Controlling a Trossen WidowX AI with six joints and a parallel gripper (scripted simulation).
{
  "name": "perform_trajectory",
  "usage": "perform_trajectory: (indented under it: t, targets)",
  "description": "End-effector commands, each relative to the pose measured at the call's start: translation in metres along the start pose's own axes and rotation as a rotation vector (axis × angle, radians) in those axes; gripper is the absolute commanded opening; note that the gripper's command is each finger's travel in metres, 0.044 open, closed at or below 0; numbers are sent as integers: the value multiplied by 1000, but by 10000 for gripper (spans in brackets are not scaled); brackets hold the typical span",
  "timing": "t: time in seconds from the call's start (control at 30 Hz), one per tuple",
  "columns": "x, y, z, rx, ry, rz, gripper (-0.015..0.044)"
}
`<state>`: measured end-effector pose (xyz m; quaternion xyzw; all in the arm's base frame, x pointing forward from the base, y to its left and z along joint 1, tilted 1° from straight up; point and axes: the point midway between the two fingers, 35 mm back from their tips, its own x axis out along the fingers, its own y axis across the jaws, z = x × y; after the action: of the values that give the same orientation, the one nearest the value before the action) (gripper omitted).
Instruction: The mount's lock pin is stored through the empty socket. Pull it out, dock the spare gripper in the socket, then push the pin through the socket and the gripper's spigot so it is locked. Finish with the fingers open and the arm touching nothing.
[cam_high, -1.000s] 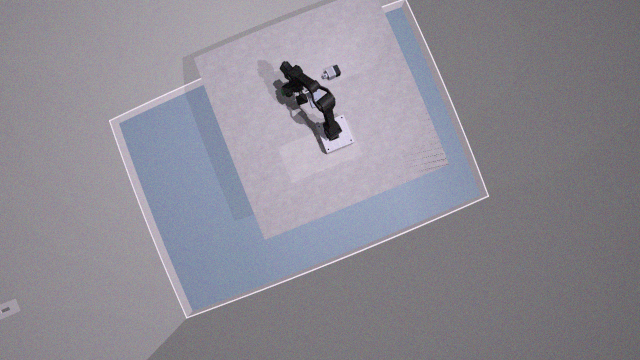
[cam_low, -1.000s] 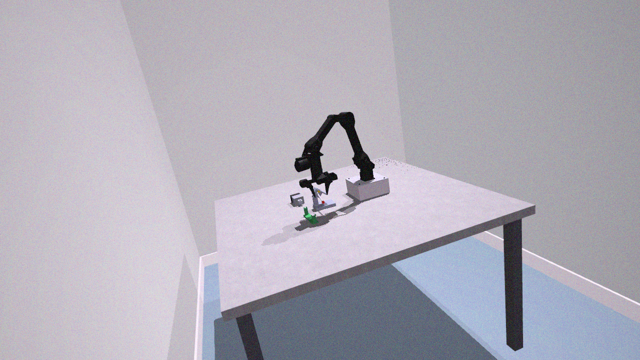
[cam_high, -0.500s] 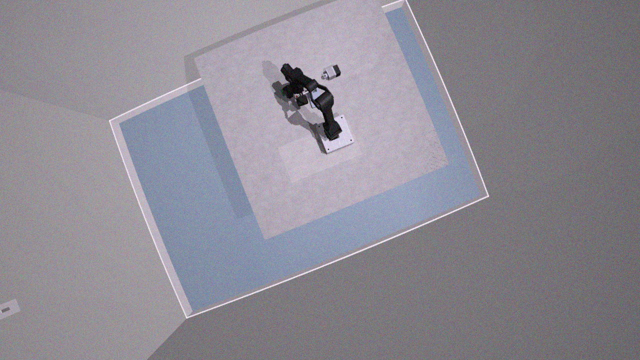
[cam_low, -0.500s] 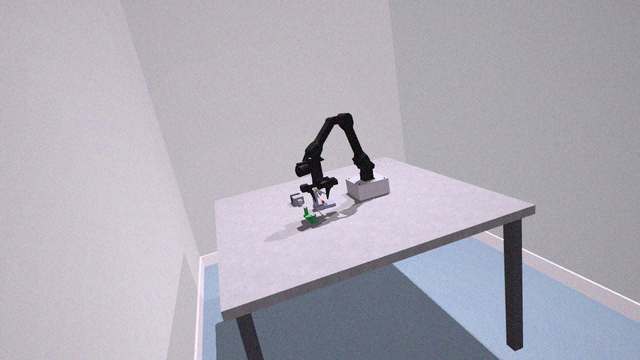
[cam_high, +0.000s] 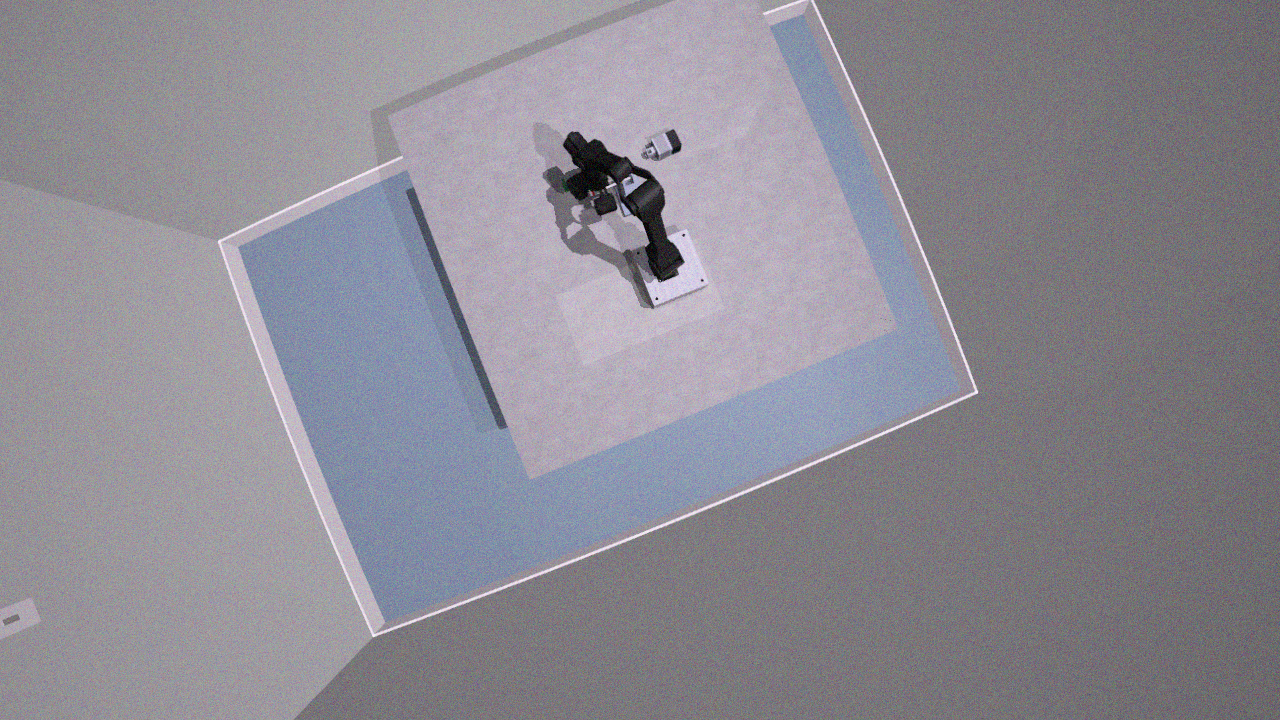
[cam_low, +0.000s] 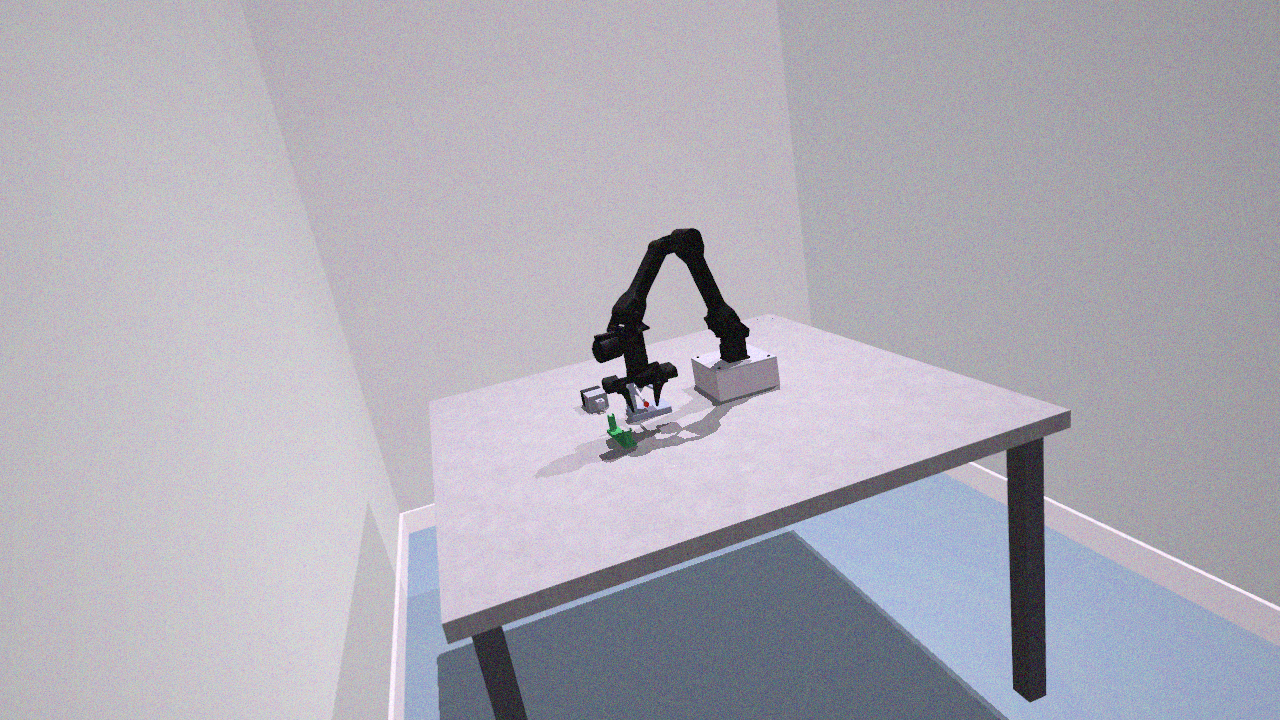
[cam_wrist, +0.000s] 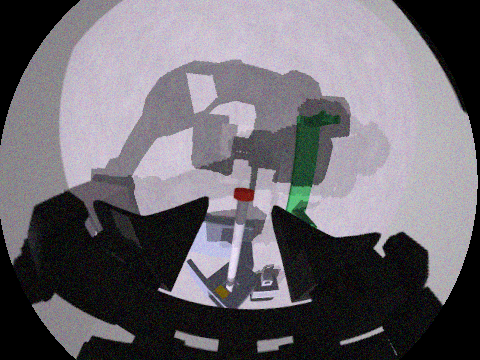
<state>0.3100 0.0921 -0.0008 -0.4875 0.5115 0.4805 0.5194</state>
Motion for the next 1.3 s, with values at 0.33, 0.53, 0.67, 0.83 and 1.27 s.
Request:
perform_trajectory:
  t: [0.33, 0.53, 0.67, 0.83, 1.27]
  targets:
    - [4, 0, -1, -3, 5, 2, 90]
    - [4, 0, -1, -3, 5, 2, 0]
    - [4, 1, -1, -3, 5, 2, 0]
    - [3, 1, 0, -2, -16, 4, 0]
    - [-7, 0, 6, 6, -179, 13, 0]
